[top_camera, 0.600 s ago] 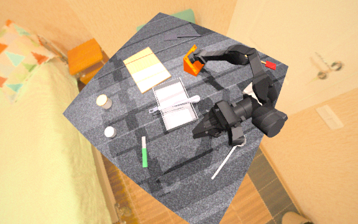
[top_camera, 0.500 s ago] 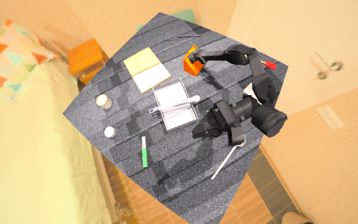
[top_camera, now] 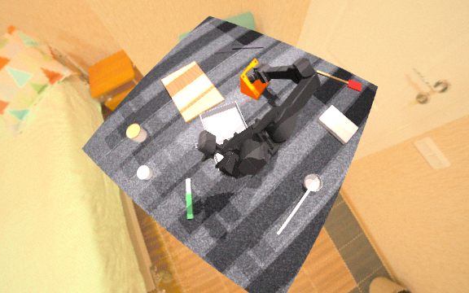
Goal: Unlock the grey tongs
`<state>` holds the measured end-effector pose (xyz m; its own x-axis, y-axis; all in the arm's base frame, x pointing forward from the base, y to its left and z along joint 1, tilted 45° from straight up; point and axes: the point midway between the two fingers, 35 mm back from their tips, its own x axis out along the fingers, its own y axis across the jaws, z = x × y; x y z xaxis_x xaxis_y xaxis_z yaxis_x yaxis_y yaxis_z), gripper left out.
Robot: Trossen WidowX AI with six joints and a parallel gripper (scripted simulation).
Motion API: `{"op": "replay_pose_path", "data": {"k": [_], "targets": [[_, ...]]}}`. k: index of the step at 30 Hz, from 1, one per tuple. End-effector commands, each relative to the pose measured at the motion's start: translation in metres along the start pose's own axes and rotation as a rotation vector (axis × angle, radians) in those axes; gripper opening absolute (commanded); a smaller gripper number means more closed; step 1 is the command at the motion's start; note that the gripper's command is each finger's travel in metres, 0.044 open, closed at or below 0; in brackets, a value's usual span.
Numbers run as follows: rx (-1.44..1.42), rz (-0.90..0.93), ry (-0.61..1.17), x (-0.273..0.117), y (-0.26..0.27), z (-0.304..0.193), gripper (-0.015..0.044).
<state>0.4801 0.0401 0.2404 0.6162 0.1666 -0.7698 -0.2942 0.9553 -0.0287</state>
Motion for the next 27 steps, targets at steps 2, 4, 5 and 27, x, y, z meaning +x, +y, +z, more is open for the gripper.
{"op": "replay_pose_path", "data": {"k": [2,4,5,27], "targets": [[0.316,0.269,0.154,0.048,0.009,-0.073,0.0260],[0.469,0.380,0.221,0.061,0.015,-0.103,0.0260],[0.552,0.437,0.255,0.065,0.019,-0.119,0.0260],[1.336,0.911,0.524,0.064,0.043,-0.225,0.0260]]}}
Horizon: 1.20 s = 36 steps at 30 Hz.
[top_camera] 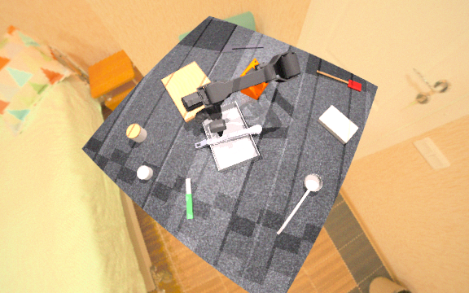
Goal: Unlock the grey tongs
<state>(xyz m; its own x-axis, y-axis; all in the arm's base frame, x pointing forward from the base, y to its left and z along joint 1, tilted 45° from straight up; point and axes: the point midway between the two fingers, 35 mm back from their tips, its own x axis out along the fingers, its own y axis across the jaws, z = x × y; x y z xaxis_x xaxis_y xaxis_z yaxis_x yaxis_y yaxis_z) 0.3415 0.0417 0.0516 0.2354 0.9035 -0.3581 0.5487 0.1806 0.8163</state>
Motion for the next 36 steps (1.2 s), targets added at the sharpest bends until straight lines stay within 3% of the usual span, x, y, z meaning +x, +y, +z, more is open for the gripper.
{"op": "replay_pose_path", "data": {"k": [1,36], "targets": [[0.007,0.006,0.002,-0.002,-0.005,0.006,0.0260],[0.006,-0.008,-0.004,0.042,-0.008,0.011,0.0260]]}}
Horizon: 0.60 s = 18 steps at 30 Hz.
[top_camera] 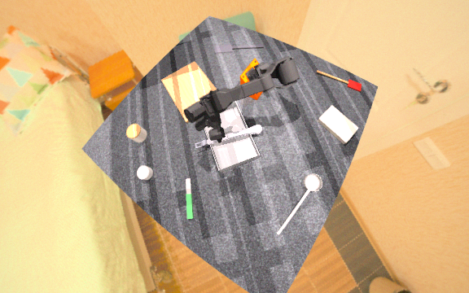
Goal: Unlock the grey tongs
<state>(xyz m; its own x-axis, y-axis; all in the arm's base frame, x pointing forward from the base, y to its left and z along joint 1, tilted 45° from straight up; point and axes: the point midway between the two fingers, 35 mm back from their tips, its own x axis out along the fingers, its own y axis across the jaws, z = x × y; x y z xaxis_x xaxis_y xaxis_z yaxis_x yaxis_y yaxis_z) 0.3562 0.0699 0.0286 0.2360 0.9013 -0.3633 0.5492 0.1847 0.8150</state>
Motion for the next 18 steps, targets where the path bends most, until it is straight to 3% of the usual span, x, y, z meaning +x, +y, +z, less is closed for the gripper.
{"op": "replay_pose_path", "data": {"k": [1,18], "targets": [[0.007,-0.003,0.000,0.007,-0.002,-0.001,0.0260],[0.008,0.009,0.005,0.034,0.001,-0.005,0.0260]]}}
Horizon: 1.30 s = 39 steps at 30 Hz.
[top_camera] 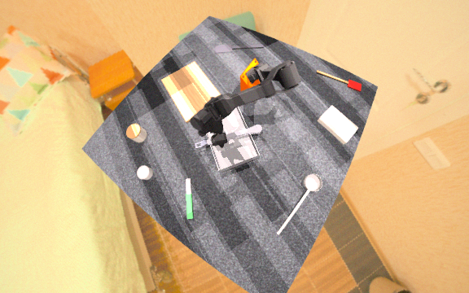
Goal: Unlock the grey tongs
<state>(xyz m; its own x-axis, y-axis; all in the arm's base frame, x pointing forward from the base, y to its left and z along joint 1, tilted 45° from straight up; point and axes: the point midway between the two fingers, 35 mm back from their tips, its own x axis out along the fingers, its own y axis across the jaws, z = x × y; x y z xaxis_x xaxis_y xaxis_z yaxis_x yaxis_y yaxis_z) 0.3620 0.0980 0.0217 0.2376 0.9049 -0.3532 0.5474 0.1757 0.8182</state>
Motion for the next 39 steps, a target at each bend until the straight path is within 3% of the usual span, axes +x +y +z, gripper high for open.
{"op": "replay_pose_path", "data": {"k": [1,6,12,22,29,39], "targets": [[0.007,0.001,0.001,0.006,-0.001,-0.002,0.0260],[0.008,0.005,0.004,0.012,0.000,-0.004,0.0260],[0.001,0.006,0.005,0.009,0.001,-0.003,0.0103],[0.001,0.006,0.005,0.009,0.001,-0.003,0.0036],[0.001,0.003,0.004,0.005,0.003,-0.001,-0.0148],[0.007,0.002,0.001,-0.058,0.039,-0.002,-0.0150]]}}
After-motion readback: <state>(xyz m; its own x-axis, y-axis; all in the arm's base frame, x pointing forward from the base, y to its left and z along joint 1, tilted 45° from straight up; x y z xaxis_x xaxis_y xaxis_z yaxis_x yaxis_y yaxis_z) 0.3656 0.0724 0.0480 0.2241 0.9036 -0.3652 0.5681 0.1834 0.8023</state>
